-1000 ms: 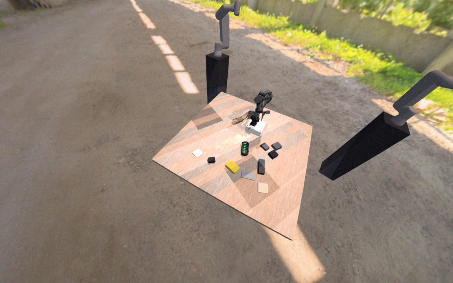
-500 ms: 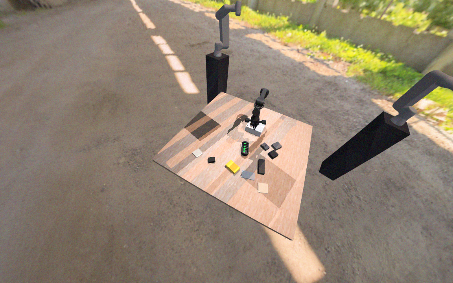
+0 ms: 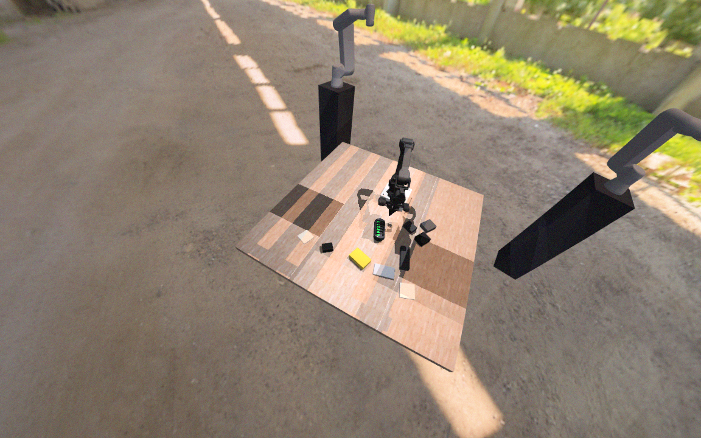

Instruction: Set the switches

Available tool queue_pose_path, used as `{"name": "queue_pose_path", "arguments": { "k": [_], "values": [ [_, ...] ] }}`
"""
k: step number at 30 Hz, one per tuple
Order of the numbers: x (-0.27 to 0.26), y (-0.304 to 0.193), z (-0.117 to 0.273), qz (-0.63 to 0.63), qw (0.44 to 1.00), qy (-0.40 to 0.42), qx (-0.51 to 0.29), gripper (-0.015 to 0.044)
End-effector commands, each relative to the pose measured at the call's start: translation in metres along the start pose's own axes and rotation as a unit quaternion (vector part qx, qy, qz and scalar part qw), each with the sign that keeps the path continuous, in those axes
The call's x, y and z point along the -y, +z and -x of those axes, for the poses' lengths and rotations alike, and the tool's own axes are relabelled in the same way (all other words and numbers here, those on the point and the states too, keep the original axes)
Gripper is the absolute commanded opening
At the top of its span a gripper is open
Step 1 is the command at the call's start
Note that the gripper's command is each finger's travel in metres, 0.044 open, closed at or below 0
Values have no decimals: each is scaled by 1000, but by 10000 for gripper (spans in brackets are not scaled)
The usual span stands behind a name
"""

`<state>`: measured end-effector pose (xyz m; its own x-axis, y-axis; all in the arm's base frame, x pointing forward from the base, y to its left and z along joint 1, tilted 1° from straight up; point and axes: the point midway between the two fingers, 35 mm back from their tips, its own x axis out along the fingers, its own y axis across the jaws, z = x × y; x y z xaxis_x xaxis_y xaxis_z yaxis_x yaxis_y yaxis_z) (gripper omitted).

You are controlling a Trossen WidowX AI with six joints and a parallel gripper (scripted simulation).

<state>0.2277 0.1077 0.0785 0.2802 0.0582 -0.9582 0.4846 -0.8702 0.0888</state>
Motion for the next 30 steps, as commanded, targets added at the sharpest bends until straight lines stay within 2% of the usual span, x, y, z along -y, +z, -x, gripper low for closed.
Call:
{"name": "queue_pose_path", "arguments": {
  "k": [1,5,30],
  "values": [
    [7,0,-27,22,999,29,25,0],
    [13,0,-47,41,997,54,40,0],
    [17,7,-80,43,997,54,41,0]
  ]
}}
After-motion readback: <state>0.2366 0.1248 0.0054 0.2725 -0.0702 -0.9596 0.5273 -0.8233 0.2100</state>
